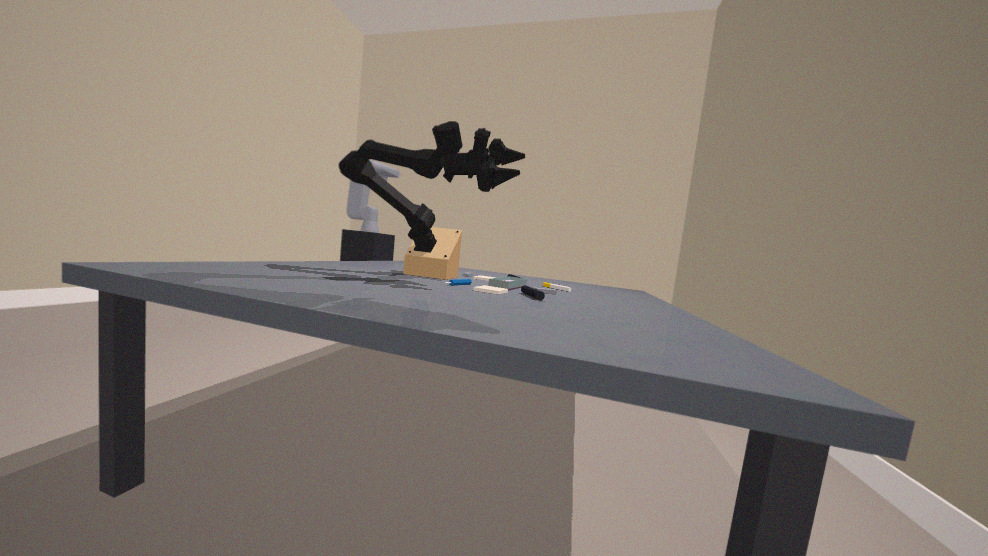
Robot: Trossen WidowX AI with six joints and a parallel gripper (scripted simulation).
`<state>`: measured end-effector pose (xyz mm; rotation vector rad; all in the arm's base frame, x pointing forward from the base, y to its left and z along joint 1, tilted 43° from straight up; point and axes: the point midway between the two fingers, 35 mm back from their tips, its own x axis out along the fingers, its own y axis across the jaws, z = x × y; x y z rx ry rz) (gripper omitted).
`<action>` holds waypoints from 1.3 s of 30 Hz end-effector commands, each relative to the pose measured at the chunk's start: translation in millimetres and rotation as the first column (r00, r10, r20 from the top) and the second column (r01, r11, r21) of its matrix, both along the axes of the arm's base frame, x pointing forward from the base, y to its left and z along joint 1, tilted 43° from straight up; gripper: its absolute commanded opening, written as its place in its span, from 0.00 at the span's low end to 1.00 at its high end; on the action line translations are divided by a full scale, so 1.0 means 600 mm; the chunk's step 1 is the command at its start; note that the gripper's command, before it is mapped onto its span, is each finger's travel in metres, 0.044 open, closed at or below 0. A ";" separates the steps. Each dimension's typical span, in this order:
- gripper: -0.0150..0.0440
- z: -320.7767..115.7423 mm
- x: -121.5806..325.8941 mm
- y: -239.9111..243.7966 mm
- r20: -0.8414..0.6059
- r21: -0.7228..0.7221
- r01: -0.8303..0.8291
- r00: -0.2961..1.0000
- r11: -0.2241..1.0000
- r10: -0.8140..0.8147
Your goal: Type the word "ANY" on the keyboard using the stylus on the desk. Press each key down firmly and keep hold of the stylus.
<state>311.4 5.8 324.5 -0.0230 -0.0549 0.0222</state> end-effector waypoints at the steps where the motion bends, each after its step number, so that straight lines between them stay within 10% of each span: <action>1: 0.96 -0.003 0.003 0.000 -0.010 0.004 0.002 1.000 1.000 -0.002; 17: 0.25 -0.361 0.124 0.033 -0.780 -0.058 0.294 0.583 0.954 -0.227; 31: 0.25 -0.624 0.041 0.037 -0.769 -0.621 0.245 -0.006 0.744 -0.640; 39: 0.25 -0.644 0.029 0.035 -0.727 -0.678 0.210 -0.045 0.705 -0.686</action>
